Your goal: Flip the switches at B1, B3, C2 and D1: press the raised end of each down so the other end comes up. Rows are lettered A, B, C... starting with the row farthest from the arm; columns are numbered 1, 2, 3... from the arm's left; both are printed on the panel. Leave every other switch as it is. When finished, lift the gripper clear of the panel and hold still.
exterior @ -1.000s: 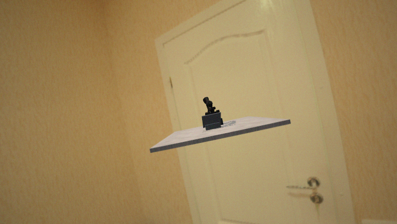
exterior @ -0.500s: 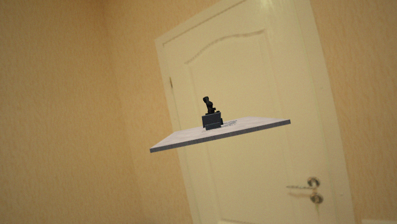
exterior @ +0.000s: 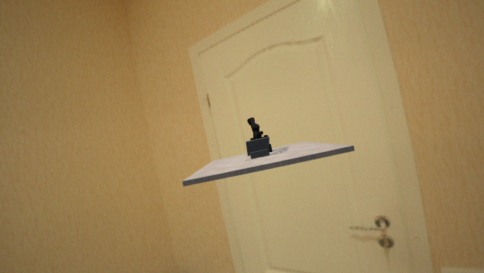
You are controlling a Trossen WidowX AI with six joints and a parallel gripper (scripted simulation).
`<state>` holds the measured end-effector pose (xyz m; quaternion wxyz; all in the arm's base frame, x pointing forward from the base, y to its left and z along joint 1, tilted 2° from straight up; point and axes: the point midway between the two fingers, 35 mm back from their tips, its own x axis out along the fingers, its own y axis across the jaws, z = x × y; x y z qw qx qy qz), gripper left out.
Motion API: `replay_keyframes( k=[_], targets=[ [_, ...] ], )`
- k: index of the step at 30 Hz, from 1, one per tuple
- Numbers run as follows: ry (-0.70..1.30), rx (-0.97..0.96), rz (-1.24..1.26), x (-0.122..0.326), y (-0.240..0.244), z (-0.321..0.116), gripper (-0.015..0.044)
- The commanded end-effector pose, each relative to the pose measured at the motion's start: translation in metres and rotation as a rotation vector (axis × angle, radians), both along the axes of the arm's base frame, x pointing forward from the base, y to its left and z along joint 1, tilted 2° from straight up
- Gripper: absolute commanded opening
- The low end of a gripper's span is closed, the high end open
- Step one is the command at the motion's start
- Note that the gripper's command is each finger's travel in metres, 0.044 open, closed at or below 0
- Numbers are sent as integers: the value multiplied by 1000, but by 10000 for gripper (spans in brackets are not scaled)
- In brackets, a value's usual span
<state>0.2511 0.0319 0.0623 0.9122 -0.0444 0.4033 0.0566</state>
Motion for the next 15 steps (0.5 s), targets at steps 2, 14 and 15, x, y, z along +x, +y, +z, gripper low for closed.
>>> replay_keyframes(
  k=[2, 14, 15],
  targets=[
    [-1, 1, -1, 0, 0, 0, 0],
    [-1, 1, -1, 1, 0, -2, 0],
    [-1, 1, -1, 2, 0, -2, 0]
  ],
)
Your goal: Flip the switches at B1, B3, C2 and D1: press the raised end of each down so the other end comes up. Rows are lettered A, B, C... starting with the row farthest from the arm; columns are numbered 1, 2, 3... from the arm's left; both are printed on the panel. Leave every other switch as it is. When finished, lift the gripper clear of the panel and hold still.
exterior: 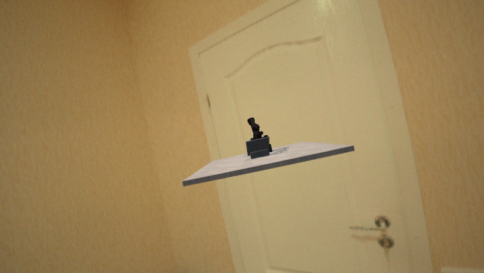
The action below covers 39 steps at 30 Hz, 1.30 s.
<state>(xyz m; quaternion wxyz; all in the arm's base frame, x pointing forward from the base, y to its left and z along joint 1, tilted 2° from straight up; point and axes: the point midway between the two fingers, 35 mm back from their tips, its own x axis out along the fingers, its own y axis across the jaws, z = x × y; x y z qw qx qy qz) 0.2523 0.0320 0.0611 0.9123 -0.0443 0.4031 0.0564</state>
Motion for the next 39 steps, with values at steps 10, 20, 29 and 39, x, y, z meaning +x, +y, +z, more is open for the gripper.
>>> replay_keyframes(
  k=[10, 20, 29, 39],
  targets=[
    [-1, 1, 0, 1, 0, -2, 0],
    [-1, 1, 0, 2, 0, -2, 0],
    [-1, 0, -1, 2, 0, -2, 0],
    [-24, 4, 0, -43, -4, 43, 0]
  ],
)
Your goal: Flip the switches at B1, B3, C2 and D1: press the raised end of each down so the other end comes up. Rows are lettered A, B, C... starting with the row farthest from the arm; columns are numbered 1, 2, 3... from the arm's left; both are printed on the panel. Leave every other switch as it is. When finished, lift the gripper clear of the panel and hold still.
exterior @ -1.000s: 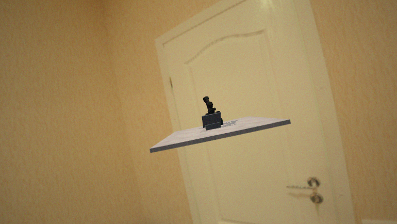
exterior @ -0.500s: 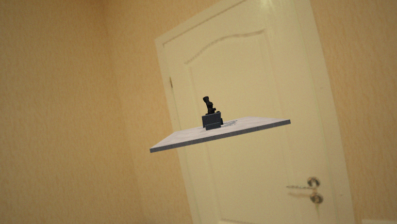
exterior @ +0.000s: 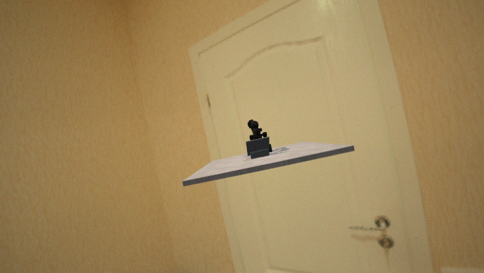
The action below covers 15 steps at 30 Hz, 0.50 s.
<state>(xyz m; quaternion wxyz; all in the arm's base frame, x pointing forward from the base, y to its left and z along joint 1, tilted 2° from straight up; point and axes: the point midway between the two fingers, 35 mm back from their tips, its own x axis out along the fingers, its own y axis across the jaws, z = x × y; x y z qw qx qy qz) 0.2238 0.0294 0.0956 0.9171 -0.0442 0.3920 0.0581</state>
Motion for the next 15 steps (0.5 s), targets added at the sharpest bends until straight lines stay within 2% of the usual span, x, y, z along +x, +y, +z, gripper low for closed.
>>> replay_keyframes(
  k=[1, 15],
  targets=[
    [1, 1, -3, -14, -2, 9, 0],
    [4, 4, -3, -48, 27, -20, 0]
  ],
)
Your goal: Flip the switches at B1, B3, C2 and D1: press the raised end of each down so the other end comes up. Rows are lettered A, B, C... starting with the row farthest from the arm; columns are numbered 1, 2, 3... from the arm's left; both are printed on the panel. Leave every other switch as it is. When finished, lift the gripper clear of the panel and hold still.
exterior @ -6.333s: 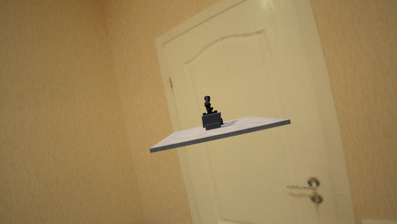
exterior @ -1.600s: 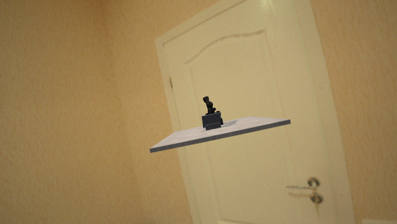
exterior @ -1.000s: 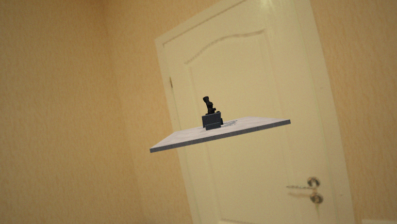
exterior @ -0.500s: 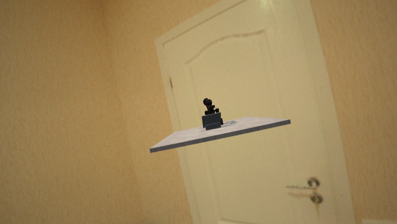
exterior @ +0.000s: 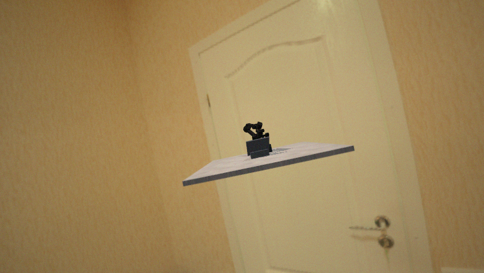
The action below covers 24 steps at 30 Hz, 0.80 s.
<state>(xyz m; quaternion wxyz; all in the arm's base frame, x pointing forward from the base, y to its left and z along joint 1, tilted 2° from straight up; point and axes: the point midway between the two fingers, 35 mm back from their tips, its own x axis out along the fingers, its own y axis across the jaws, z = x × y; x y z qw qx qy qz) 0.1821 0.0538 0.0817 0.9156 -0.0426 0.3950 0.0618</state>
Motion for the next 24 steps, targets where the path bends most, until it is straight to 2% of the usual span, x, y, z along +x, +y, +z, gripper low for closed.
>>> replay_keyframes(
  k=[1, 8, 24],
  targets=[
    [-3, -1, -8, -6, 2, -6, 0],
    [20, -5, -9, 18, 5, -30, 0],
    [20, -5, -9, 28, 6, -41, 0]
  ],
)
